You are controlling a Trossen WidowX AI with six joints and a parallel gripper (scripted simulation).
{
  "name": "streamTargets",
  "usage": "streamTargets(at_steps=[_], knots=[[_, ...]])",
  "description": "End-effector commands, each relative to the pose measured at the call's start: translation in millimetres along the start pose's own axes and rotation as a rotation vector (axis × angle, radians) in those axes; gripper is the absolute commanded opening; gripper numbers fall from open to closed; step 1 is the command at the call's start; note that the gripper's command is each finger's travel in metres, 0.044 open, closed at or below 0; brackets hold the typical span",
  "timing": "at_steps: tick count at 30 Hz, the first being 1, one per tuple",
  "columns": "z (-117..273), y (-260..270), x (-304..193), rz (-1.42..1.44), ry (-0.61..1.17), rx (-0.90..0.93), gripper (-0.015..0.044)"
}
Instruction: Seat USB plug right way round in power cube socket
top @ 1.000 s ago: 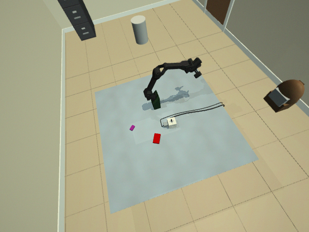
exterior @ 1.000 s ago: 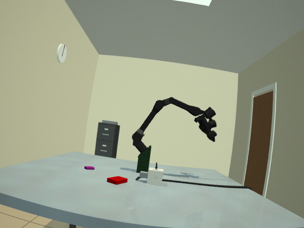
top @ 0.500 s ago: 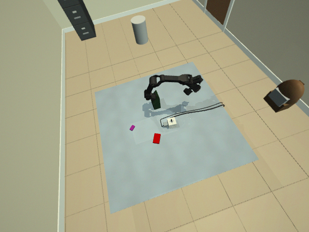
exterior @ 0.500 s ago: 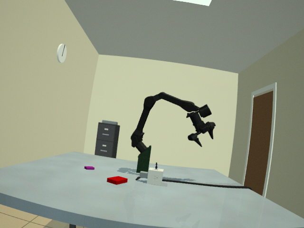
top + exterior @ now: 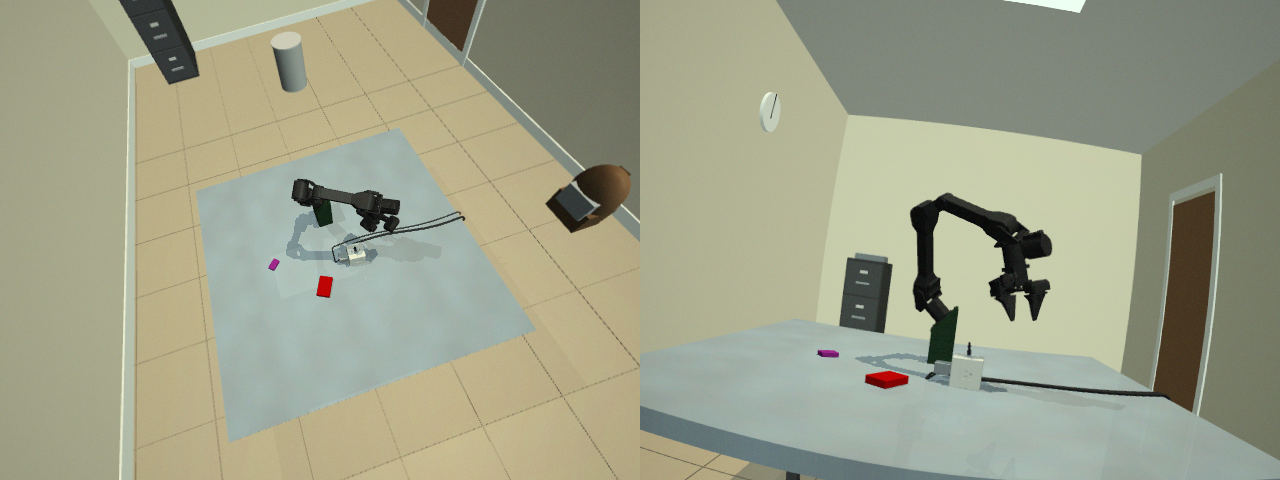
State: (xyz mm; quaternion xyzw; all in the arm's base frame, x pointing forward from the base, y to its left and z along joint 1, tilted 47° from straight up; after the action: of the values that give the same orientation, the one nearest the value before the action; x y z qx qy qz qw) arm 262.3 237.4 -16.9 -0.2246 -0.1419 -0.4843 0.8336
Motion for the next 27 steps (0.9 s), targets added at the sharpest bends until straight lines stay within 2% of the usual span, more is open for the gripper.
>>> streamTargets(at_steps=[1, 6, 27], knots=[[-7, -10, 62, -0.379, -0.135, -0.045, 0.044], [-12, -26, 113, -0.721, -0.274, -0.057, 0.044], [-22, -28, 114, -0.734, -0.28, -0.056, 0.044]])
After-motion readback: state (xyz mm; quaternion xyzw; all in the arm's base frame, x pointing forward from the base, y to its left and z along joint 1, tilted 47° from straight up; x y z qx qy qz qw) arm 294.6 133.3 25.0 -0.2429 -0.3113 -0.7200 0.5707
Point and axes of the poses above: the point midway between the two fingers, 35 mm back from their tips, its own z axis back along the fingers, its own y axis across the jaws, x = y × z, the point moved 9 cm from there along z, back along the fingers, and after that the axes turned 1 degree about -z, right-handed, at the moved point
